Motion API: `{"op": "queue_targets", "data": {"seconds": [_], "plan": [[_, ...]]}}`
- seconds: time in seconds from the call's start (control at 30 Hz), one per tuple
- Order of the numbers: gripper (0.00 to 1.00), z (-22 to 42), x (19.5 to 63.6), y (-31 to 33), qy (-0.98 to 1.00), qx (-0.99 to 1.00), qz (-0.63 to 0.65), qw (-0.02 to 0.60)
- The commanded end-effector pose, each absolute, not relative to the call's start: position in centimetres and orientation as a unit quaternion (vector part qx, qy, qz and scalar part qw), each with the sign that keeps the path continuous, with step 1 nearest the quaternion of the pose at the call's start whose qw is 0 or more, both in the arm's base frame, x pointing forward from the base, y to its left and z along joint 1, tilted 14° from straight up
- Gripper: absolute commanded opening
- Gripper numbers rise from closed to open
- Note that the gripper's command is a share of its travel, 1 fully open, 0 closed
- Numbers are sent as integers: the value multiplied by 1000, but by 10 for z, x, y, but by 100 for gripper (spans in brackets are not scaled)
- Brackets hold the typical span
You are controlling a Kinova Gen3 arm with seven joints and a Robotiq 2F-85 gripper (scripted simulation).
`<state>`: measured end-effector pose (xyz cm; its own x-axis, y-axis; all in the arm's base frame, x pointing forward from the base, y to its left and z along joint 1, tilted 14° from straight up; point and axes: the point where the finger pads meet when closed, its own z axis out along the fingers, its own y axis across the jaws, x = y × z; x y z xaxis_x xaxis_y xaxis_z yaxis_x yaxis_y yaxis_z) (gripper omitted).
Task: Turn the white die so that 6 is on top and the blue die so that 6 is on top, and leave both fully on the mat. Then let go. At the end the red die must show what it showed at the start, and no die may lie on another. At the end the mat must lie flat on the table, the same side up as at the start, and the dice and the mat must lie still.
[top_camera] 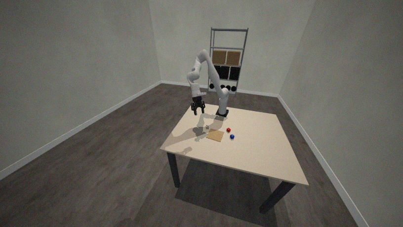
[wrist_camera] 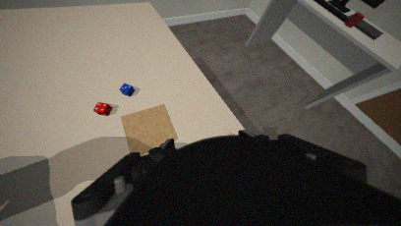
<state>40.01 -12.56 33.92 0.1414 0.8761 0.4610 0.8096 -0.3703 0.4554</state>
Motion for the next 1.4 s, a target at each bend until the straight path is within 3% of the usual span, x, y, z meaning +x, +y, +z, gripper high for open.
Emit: {"op": "queue_targets", "data": {"seconds": [0.0, 0.43, 1.37], "plan": [[100, 303, 379, -116, 608, 743, 273, 64], [100, 223, 304, -122, 717, 685, 87, 94], [100, 216, 298, -124, 725, 679, 72, 95]]}}
